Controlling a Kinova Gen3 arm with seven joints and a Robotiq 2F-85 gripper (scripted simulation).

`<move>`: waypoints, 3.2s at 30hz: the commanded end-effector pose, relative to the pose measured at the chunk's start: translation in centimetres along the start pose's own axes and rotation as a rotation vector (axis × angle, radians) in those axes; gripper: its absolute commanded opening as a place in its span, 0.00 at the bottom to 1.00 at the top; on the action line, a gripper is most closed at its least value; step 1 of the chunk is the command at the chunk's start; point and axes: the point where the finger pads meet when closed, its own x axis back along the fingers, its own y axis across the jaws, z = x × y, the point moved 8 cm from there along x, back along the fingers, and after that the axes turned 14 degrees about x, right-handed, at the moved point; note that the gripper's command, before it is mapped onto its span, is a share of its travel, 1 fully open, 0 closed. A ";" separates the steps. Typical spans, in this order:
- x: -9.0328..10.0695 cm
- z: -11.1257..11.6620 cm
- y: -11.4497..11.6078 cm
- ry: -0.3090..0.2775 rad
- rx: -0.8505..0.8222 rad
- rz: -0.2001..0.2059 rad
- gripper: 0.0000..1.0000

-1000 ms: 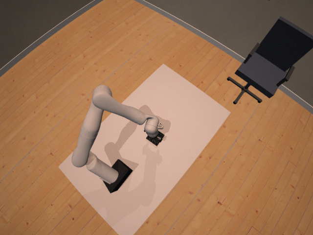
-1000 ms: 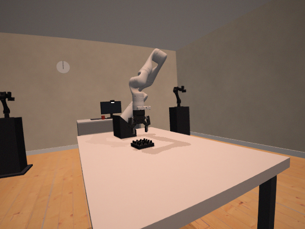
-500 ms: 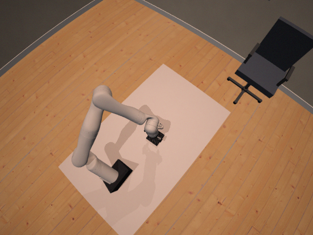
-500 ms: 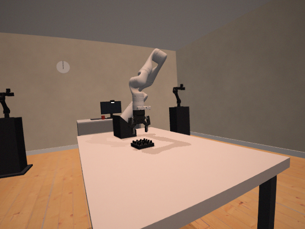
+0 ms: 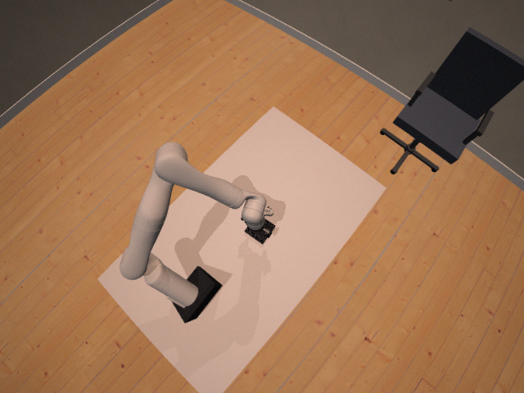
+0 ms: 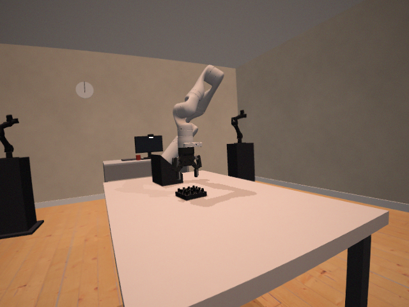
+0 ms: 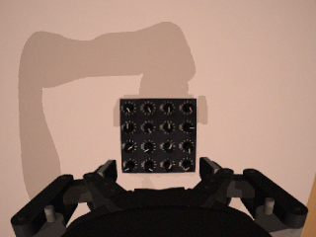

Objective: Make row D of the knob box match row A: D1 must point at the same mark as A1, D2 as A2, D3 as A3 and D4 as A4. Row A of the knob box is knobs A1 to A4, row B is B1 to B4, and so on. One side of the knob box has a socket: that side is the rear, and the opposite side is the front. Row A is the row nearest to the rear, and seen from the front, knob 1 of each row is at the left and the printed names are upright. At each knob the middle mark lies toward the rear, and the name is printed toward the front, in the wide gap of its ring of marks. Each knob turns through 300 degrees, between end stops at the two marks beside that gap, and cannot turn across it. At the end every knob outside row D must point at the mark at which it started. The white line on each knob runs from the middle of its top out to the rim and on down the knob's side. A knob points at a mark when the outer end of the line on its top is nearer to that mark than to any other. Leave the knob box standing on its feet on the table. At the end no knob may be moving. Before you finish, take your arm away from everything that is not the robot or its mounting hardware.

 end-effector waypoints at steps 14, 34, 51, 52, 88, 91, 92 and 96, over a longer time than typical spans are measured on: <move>0.1 0.0 0.0 0.001 0.000 -0.001 1.00; 0.1 -0.4 -0.1 0.002 0.000 -0.001 1.00; 0.1 -3.2 -0.8 0.002 0.000 -0.001 1.00; 0.1 -3.4 -0.9 0.002 0.000 -0.001 1.00; 0.0 -5.1 -1.3 0.002 0.000 -0.001 1.00; 0.0 -5.1 -1.3 0.002 0.000 -0.001 1.00; 0.0 -5.1 -1.3 0.002 0.000 -0.001 1.00; 0.0 -5.1 -1.3 0.002 0.000 -0.001 1.00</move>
